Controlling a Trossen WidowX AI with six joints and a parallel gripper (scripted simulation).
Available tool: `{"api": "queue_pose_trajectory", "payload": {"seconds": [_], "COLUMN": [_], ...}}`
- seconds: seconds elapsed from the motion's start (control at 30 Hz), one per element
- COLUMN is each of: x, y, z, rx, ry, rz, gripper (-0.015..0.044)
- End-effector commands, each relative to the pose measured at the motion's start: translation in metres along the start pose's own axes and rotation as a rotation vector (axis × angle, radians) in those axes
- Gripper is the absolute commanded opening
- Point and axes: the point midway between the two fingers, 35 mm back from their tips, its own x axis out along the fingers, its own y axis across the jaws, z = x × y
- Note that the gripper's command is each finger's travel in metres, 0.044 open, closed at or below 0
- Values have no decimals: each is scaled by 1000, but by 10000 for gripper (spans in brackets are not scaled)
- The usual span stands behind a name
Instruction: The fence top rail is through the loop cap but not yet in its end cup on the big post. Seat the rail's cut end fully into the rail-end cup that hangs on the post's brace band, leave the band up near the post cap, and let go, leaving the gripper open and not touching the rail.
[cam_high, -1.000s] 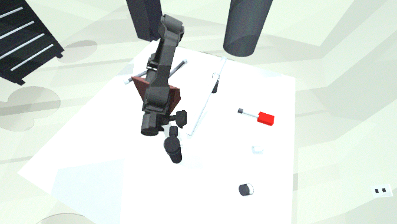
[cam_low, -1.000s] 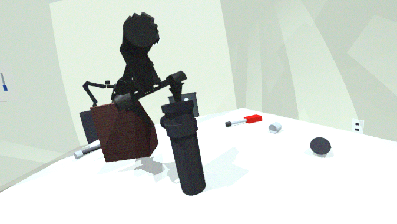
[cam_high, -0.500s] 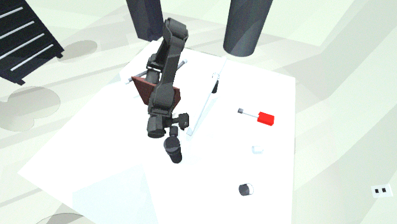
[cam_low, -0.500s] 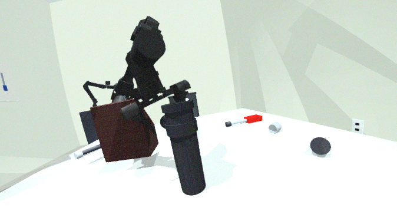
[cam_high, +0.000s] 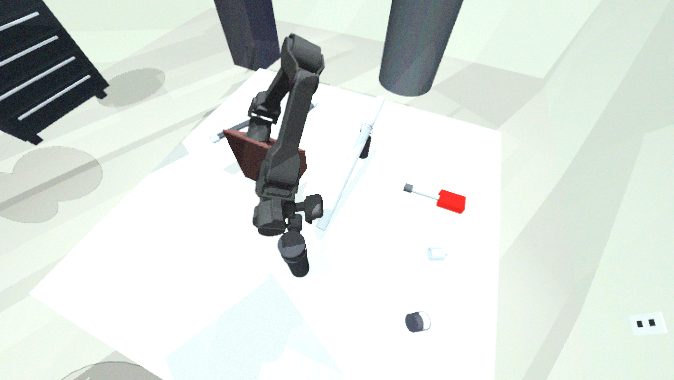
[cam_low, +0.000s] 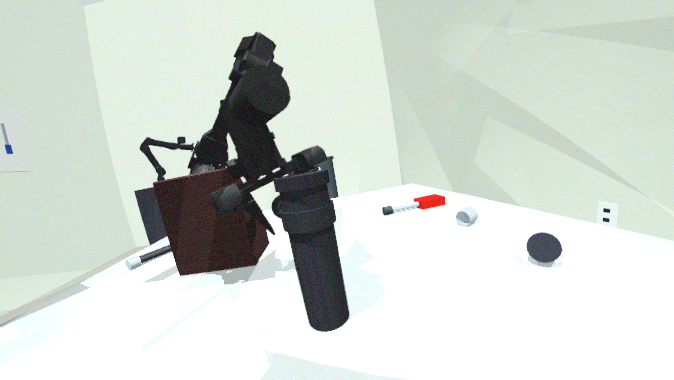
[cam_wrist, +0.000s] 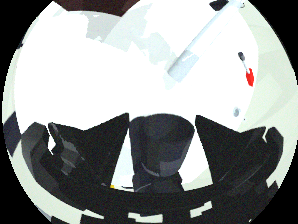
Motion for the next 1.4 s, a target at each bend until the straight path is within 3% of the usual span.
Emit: {"api": "queue_pose_trajectory", "payload": {"seconds": [0.0,0.2,0.3,0.4,1.37], "x": [2,2,2,2,7], "y": [0,0,0,-1,-20], "z": [2,2,2,2,0], "rx": [6,6,6,21,225], "ry": [-4,-4,-4,0,53], "rz": [-3,-3,-3,-3,-3], "gripper": [256,99,79,0,0]}}
